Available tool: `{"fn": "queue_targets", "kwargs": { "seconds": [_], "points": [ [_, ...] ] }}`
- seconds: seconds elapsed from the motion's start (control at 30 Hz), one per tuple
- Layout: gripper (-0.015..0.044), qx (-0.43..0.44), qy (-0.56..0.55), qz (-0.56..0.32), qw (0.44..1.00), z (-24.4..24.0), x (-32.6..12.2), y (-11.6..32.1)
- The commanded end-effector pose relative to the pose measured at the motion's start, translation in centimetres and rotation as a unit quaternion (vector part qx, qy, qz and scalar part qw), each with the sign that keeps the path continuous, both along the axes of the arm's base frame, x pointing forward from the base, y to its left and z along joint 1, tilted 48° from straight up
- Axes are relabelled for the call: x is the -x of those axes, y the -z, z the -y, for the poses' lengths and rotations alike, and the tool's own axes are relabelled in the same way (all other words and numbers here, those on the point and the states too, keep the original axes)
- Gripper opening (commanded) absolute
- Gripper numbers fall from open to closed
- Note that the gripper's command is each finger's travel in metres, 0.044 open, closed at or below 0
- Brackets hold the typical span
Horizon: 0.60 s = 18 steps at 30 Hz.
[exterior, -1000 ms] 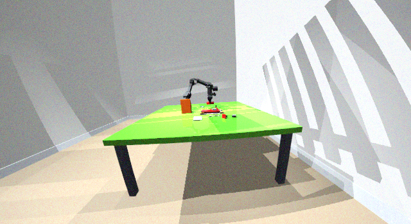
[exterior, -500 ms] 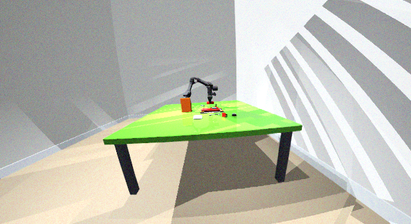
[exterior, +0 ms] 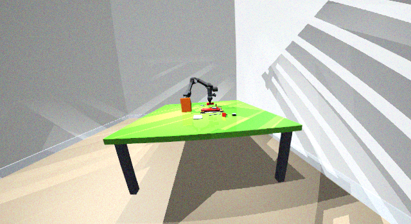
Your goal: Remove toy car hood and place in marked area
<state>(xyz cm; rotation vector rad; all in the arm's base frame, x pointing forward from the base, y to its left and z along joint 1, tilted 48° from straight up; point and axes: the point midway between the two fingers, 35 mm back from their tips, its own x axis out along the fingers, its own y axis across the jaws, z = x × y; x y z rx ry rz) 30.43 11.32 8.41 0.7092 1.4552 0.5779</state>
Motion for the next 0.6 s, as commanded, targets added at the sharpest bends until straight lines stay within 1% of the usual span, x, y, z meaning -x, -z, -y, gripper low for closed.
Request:
{"fn": "queue_targets", "kwargs": {
  "seconds": [0.0,0.57],
  "points": [
    [0.0,-0.002,0.002,-0.003,1.0,-0.3,0.1,0.3],
    [0.0,-0.004,0.002,-0.003,1.0,-1.4,0.2,1.2]
  ]
}}
